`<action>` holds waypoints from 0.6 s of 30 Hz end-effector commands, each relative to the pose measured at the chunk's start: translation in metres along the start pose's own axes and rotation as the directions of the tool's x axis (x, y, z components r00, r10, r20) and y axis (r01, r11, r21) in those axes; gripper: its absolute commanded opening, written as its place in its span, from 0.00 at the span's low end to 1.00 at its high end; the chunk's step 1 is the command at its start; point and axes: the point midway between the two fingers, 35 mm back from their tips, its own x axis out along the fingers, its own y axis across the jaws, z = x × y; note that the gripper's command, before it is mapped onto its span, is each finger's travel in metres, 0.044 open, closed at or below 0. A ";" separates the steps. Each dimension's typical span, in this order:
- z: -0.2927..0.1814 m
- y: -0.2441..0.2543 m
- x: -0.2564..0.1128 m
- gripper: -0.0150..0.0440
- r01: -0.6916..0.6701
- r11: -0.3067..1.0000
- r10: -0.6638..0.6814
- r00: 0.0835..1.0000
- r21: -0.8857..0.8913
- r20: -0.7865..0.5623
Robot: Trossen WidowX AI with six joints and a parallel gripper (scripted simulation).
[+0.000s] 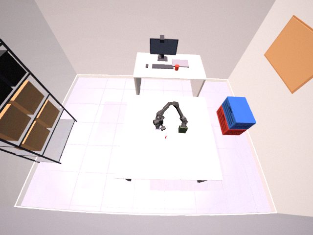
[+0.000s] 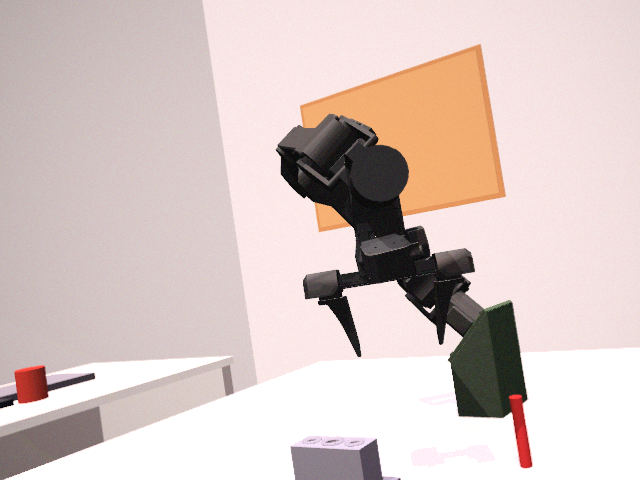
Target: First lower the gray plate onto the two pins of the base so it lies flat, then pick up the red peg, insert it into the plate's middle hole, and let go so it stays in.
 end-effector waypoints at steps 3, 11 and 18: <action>-0.007 0.060 0.004 1.00 0.004 0.799 0.007 1.000 0.602 -0.017; -0.022 0.109 0.007 1.00 0.026 0.271 -0.002 1.000 0.962 -0.026; -0.031 0.128 0.010 1.00 0.032 -0.009 -0.010 0.999 0.999 -0.032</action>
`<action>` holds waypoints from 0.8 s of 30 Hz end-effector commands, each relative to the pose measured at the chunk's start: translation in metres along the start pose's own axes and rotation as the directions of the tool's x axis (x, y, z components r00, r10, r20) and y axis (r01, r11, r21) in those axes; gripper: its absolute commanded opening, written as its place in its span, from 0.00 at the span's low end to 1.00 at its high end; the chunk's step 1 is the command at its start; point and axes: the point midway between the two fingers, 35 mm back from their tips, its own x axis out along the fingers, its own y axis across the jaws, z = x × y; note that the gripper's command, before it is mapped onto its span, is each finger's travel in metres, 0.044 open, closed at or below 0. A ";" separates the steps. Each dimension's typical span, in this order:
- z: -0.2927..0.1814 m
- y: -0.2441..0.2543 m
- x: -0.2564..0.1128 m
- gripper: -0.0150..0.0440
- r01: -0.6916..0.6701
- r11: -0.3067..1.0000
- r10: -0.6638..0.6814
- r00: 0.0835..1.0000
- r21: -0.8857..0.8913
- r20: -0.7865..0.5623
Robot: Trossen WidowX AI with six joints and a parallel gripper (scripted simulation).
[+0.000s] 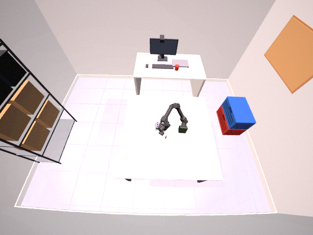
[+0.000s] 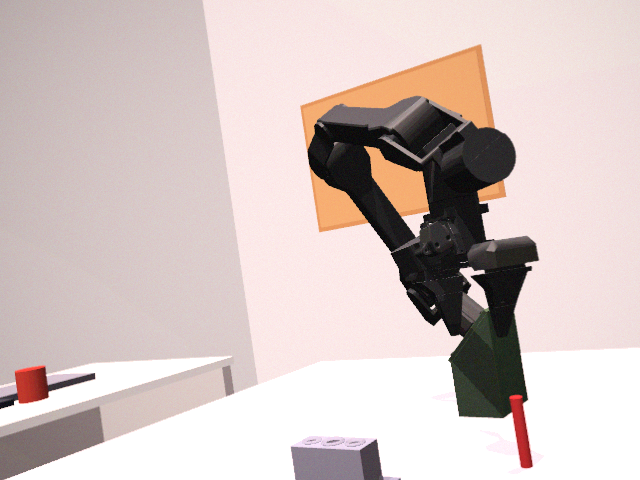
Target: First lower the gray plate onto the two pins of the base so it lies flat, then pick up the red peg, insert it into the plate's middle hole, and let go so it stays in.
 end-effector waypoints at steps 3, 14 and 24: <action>-0.043 0.001 0.012 1.00 0.036 0.890 -0.037 0.999 0.454 -0.006; -0.042 -0.001 0.036 1.00 0.036 0.890 -0.038 0.999 0.454 -0.005; -0.041 -0.003 0.062 1.00 0.036 0.890 -0.039 0.999 0.454 -0.004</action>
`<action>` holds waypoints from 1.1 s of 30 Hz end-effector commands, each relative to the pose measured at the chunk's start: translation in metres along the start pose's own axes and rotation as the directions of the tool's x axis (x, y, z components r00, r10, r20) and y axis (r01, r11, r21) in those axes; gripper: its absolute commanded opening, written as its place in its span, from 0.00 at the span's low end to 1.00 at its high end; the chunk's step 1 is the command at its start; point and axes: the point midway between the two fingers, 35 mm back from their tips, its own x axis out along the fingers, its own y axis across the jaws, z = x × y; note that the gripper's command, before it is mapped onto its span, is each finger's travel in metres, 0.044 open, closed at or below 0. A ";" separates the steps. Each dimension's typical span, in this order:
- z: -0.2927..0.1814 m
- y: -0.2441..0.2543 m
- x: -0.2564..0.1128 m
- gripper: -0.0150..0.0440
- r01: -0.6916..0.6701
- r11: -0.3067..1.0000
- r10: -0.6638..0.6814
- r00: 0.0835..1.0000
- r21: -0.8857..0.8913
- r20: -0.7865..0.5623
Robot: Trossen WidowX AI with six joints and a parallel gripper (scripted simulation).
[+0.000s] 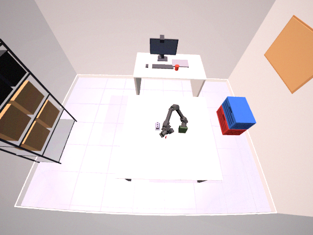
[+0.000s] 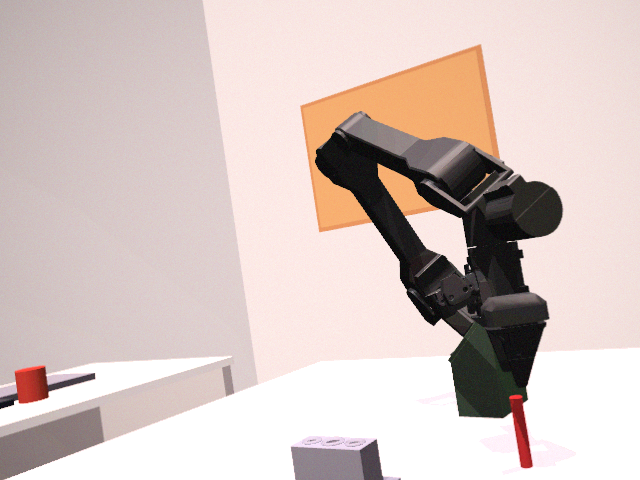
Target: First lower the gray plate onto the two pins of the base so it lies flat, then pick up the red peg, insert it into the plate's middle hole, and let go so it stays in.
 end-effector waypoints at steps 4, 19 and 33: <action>0.000 -0.001 0.011 1.00 0.005 1.000 -0.004 1.000 -0.009 0.005; 0.001 0.000 0.036 1.00 0.004 1.000 -0.004 1.000 -0.009 0.005; 0.002 -0.002 0.059 1.00 0.005 1.000 -0.005 1.000 -0.008 0.007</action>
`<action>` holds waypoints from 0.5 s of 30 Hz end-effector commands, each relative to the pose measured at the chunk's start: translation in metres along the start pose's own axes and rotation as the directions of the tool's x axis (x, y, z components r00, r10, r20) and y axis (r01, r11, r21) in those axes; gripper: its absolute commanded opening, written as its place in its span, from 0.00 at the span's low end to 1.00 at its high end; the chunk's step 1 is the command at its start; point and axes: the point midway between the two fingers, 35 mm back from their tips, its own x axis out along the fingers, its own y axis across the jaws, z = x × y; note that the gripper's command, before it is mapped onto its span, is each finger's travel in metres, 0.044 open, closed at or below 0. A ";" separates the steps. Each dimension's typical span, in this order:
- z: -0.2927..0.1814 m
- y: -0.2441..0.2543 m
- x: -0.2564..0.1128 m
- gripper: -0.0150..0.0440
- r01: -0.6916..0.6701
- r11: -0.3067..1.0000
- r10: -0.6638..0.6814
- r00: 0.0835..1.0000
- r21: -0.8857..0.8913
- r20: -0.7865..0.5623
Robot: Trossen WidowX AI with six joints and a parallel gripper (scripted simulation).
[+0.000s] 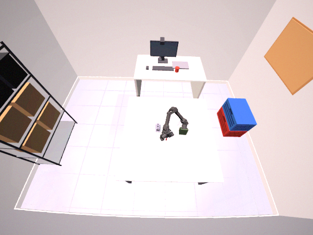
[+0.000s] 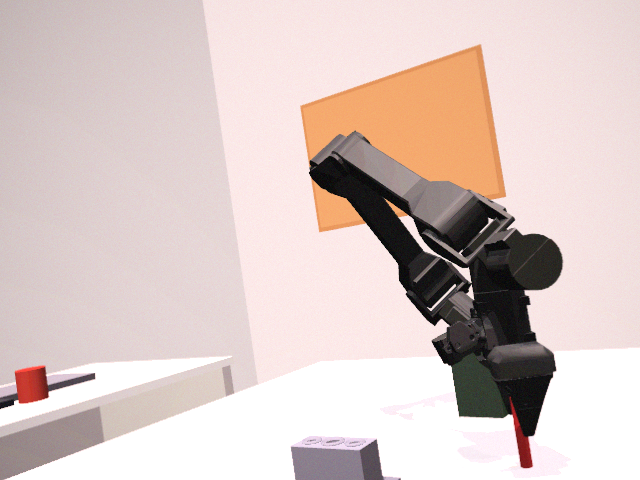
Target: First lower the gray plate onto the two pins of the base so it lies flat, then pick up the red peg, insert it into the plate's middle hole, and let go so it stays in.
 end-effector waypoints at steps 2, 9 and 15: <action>0.000 -0.003 0.008 1.00 0.008 1.000 -0.008 1.000 -0.010 0.005; 0.000 -0.003 0.008 0.73 0.008 1.000 -0.008 1.000 -0.010 0.005; 0.000 -0.003 0.008 0.47 0.008 1.000 -0.008 1.000 -0.010 0.005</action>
